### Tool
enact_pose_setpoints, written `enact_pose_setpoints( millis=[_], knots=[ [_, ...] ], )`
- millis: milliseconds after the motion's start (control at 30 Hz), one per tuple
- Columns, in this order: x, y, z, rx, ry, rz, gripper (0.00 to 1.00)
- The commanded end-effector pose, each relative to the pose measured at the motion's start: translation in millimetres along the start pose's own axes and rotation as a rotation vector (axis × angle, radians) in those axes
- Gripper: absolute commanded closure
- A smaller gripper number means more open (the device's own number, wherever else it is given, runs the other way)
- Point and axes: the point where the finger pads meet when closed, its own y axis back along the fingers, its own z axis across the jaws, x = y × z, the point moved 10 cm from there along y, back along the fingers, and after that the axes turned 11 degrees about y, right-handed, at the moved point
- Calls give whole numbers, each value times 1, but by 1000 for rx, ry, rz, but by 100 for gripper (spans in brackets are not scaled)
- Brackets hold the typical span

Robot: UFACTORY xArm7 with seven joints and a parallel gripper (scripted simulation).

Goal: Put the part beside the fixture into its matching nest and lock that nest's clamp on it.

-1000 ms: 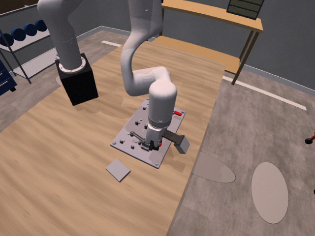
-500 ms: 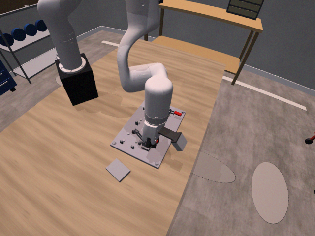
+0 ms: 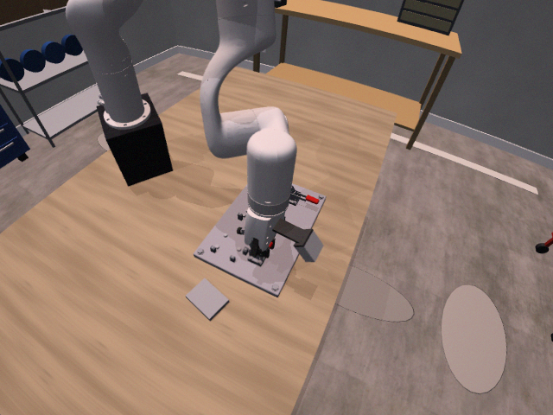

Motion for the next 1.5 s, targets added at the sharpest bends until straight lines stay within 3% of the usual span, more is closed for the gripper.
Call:
enact_pose_setpoints(
  millis=[0,1467],
  knots=[
    [-3,1,0,0,-1,1,100],
    [-9,1,-1,0,-1,1,100]
  ],
)
